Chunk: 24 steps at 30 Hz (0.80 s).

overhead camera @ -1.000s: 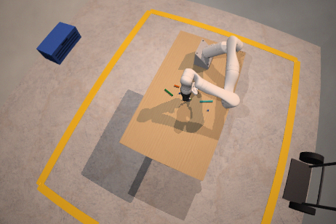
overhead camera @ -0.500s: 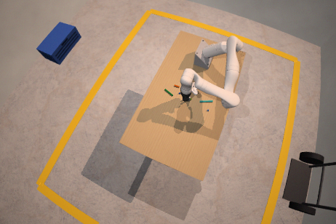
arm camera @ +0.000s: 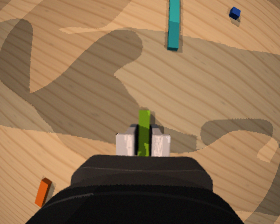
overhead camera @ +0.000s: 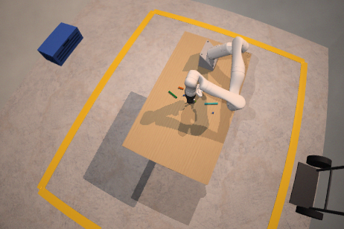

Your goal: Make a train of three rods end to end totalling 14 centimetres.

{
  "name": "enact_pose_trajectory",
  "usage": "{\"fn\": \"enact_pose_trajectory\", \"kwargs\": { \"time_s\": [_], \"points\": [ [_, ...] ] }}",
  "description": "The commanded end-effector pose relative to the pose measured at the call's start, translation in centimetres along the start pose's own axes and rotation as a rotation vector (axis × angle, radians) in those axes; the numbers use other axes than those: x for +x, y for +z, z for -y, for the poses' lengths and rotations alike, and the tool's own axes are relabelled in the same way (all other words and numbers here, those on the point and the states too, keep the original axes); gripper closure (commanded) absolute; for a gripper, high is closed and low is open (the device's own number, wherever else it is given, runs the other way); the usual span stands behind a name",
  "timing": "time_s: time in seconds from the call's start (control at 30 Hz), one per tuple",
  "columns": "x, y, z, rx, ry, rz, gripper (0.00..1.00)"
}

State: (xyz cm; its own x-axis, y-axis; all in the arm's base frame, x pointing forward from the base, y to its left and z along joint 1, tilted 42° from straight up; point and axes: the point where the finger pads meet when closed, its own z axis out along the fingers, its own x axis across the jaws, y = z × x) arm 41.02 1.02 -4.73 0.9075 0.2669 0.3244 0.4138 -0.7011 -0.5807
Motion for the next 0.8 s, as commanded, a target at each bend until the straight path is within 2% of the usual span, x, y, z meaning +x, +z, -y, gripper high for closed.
{"fn": "enact_pose_trajectory", "kwargs": {
  "time_s": [0.0,0.37,0.57,0.77],
  "points": [
    [0.0,-0.1,0.0,-0.001,0.0,-0.001,0.76],
    [0.0,-0.1,0.0,-0.001,0.0,-0.001,0.76],
    [0.0,-1.0,0.0,-0.001,0.0,-0.001,0.76],
    [0.0,-4.8,0.0,-0.001,0.0,-0.001,0.76]
  ]
}}
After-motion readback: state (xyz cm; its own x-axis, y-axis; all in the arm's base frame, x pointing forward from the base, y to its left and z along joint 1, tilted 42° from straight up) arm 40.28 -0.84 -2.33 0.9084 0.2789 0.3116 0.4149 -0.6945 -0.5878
